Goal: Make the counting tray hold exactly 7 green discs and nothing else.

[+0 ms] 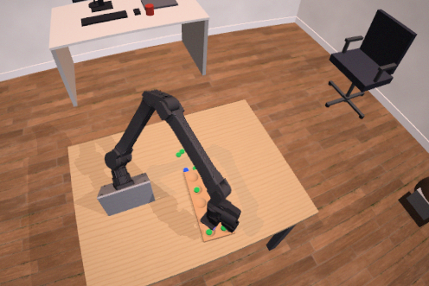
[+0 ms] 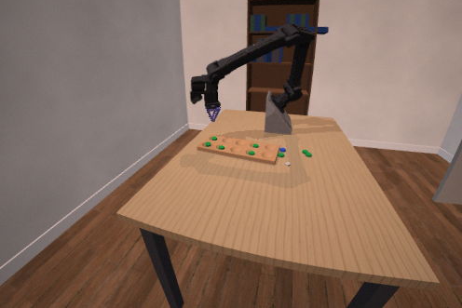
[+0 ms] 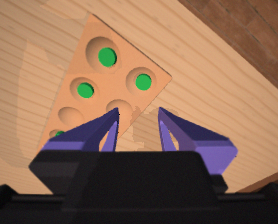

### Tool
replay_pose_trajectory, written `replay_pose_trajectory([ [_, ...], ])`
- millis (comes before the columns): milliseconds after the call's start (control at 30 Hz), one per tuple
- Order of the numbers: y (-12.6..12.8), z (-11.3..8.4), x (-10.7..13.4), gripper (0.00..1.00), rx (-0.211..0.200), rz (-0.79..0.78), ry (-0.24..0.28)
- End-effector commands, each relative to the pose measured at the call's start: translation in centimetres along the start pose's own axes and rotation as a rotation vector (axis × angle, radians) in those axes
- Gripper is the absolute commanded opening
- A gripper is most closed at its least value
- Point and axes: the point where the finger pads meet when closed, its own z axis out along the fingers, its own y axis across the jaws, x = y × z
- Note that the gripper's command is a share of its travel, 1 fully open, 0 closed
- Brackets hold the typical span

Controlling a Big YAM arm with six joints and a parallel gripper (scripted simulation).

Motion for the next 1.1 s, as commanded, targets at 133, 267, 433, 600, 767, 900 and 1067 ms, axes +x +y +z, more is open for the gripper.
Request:
replay_pose_trajectory([
  [133,0.1,-0.5,-1.6,0.44,-0.006,-0.027,-0.021],
  [267,0.1,-0.6,-0.9,0.44,-0.006,-0.020,-0.017],
  [433,0.1,-0.6,-0.9,0.44,-0.006,-0.020,-0.017],
  [600,0.1,-0.6,-0.9,0.44,-0.006,-0.020,-0.017],
  [767,0.1,-0.6,-0.9,0.44,-0.006,-0.020,-0.017],
  [900,0.1,-0.6,-0.9,0.44,-0.006,-0.020,-0.017],
  [1067,0.1,-0.6,-0.9,0.44,-0.006,-0.020,-0.017],
])
